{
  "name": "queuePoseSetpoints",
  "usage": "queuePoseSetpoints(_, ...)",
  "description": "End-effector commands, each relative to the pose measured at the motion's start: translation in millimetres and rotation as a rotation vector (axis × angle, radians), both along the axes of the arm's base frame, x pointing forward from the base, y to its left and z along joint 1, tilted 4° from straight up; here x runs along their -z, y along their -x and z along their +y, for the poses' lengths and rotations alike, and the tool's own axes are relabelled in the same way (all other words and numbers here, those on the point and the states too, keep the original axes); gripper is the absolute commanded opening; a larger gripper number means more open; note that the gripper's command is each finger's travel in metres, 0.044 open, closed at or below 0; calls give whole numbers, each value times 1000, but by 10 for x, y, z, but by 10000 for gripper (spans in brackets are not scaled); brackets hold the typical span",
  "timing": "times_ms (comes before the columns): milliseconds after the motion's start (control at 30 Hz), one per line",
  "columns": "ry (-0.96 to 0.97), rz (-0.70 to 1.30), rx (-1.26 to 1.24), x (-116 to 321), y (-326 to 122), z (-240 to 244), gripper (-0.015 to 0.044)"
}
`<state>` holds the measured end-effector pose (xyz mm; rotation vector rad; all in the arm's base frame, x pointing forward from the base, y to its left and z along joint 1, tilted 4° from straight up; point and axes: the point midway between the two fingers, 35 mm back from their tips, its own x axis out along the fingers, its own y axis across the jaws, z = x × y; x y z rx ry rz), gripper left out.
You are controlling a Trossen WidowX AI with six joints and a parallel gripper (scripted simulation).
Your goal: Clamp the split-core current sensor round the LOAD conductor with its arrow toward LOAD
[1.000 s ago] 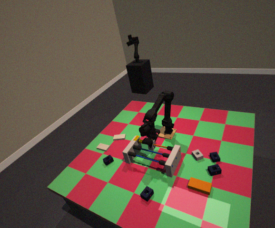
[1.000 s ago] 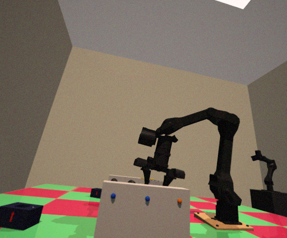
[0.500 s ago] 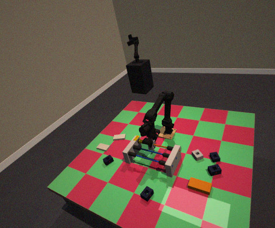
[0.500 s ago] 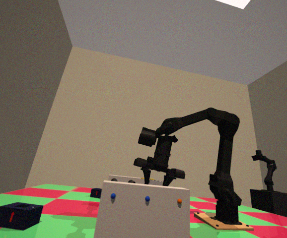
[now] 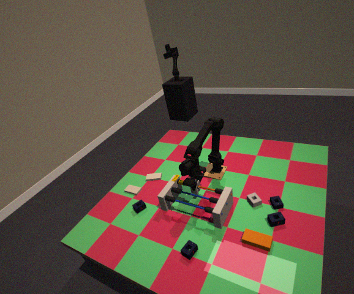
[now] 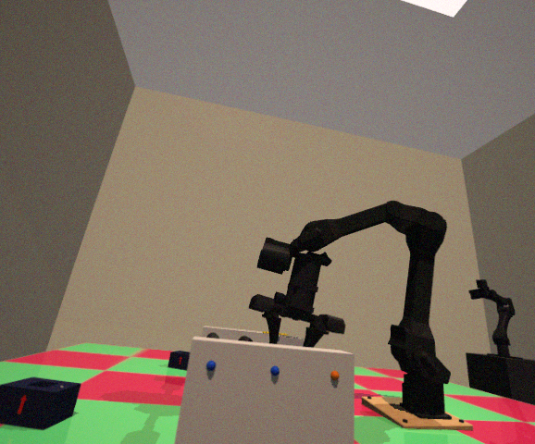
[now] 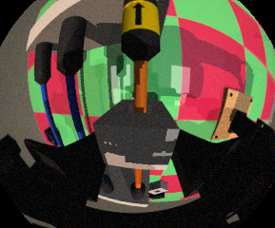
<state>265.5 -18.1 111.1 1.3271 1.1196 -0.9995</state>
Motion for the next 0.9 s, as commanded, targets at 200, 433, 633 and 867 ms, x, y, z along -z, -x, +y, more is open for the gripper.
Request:
queuePoseSetpoints(200,0,1,0,-2,2,0,268)
queuePoseSetpoints(433,0,0,0,0,0,0,241)
queuePoseSetpoints(633,0,0,0,0,0,0,201)
queuePoseSetpoints(867,0,0,0,0,0,0,154)
